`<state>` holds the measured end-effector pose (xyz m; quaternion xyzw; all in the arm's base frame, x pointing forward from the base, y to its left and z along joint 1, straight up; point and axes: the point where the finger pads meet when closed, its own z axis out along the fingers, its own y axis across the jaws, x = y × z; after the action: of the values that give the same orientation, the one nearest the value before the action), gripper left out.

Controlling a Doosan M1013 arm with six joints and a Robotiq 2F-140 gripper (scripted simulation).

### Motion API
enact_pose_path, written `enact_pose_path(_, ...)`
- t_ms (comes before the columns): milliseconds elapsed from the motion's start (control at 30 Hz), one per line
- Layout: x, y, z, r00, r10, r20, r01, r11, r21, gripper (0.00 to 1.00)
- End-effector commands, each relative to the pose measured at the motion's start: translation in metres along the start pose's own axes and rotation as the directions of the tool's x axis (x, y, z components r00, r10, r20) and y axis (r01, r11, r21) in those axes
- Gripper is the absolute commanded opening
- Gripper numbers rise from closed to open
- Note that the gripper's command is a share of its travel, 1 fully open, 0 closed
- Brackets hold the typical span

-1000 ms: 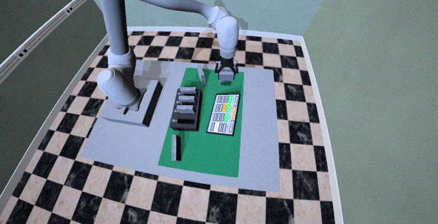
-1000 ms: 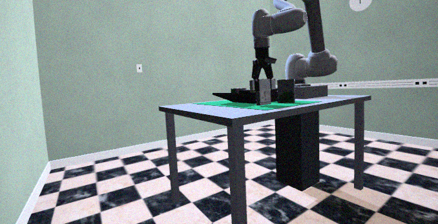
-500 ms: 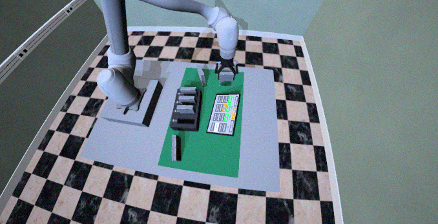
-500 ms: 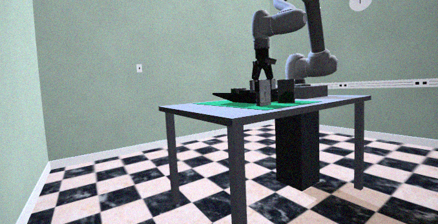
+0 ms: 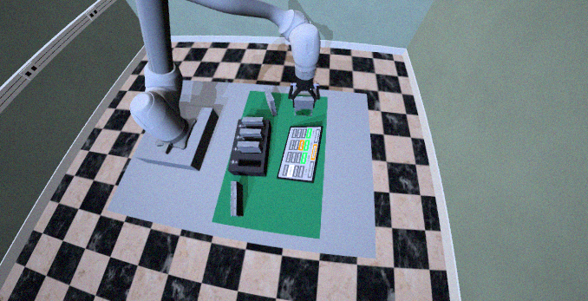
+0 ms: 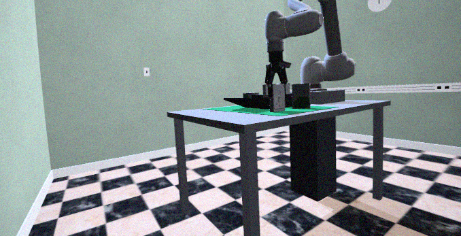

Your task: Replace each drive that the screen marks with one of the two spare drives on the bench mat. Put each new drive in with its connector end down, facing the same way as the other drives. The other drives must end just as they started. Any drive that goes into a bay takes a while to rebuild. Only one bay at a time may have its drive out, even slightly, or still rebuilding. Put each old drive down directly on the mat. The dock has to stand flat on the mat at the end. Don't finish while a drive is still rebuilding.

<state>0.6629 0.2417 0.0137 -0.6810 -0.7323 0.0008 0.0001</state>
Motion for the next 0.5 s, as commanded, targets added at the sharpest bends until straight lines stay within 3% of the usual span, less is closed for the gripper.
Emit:
enact_pose_path(0,0.0002,0.0004,-0.0008,1.000,0.000,-0.001,0.000,1.000,-0.001,0.10)
enact_pose_path(400,0.0002,0.0004,-0.0008,1.000,0.000,-0.001,0.000,1.000,-0.001,0.10)
enact_pose_path(433,0.0002,0.0004,-0.0008,1.000,0.000,-0.001,0.000,1.000,-0.001,0.89)
enact_pose_path(467,0.0002,0.0004,-0.0008,1.000,0.000,-0.001,0.000,1.000,-0.001,0.89)
